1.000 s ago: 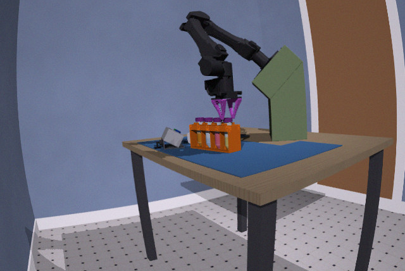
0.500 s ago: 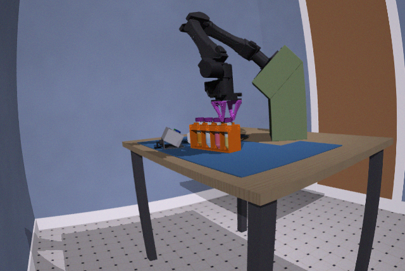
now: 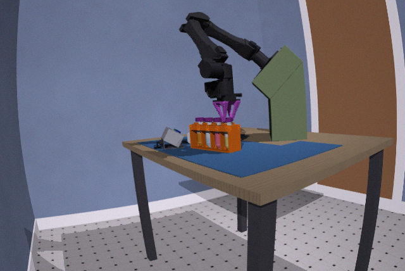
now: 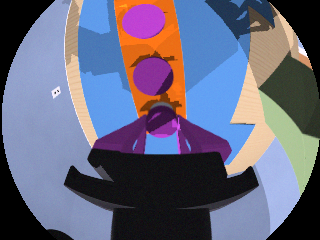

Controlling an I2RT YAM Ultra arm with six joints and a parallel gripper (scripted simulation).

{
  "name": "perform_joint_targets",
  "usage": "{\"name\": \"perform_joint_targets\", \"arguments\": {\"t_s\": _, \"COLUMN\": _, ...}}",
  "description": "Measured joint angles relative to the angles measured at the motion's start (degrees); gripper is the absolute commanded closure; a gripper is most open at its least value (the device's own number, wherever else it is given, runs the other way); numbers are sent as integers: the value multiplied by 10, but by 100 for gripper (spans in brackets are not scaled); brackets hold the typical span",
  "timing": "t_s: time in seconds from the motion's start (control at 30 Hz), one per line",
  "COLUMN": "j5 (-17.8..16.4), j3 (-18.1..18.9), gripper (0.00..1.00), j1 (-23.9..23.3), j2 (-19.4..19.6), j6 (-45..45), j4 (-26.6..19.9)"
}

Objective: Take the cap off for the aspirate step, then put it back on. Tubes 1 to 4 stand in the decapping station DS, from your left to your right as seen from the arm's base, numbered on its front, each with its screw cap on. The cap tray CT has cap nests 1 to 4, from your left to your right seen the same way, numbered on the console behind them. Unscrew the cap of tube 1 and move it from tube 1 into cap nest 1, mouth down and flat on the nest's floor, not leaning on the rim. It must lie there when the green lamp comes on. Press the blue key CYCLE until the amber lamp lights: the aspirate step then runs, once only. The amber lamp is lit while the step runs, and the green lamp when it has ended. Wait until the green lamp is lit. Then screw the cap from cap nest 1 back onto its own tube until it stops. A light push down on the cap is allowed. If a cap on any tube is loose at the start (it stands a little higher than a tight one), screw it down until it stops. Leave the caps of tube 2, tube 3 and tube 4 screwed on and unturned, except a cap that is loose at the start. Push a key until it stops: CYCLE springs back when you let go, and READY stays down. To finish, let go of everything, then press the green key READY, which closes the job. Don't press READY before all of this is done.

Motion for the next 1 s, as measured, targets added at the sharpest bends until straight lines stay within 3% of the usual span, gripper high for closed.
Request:
{"name": "perform_joint_targets", "arguments": {"t_s": 0.2, "j5": 0, "j3": 0, "gripper": 100, "j1": 0, "j2": 0, "j6": -13, "j4": 0}}
{"name": "perform_joint_targets", "arguments": {"t_s": 0.43, "j5": 0, "j3": 0, "gripper": 100, "j1": 0, "j2": 0, "j6": -121, "j4": 0}}
{"name": "perform_joint_targets", "arguments": {"t_s": 1.0, "j5": 0, "j3": 0, "gripper": 100, "j1": 1, "j2": 0, "j6": -537, "j4": -1}}
